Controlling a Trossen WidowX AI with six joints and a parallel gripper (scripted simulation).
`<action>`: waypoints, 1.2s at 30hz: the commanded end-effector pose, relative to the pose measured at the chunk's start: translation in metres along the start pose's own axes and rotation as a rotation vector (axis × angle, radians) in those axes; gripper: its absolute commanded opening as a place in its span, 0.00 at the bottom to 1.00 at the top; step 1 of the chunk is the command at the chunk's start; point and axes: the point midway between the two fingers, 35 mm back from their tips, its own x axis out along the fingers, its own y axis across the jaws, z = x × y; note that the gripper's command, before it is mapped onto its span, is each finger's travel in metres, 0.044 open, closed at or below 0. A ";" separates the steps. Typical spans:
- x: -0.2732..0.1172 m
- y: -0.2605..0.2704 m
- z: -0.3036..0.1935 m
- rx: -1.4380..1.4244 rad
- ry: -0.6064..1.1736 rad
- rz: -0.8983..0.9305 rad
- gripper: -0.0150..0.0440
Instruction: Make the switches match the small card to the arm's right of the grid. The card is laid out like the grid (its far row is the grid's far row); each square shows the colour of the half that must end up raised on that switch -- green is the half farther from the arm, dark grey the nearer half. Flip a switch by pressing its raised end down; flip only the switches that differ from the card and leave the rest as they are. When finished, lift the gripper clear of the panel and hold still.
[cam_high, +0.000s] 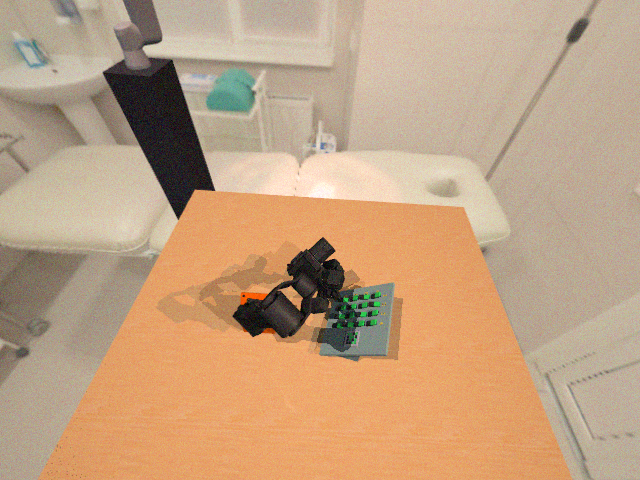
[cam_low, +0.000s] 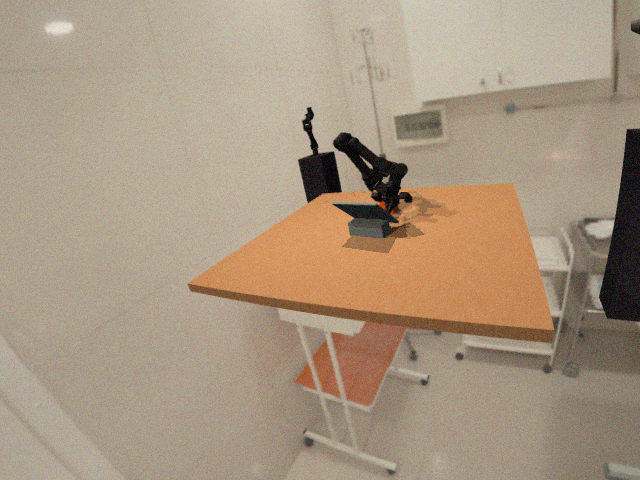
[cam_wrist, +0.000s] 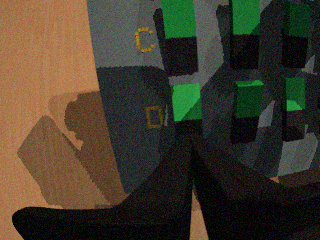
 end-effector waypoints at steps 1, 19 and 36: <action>0.001 0.000 0.000 -0.004 -0.002 -0.003 0.25; 0.003 -0.001 0.000 -0.004 -0.002 -0.003 0.25; 0.005 -0.001 0.000 -0.004 -0.002 -0.003 0.25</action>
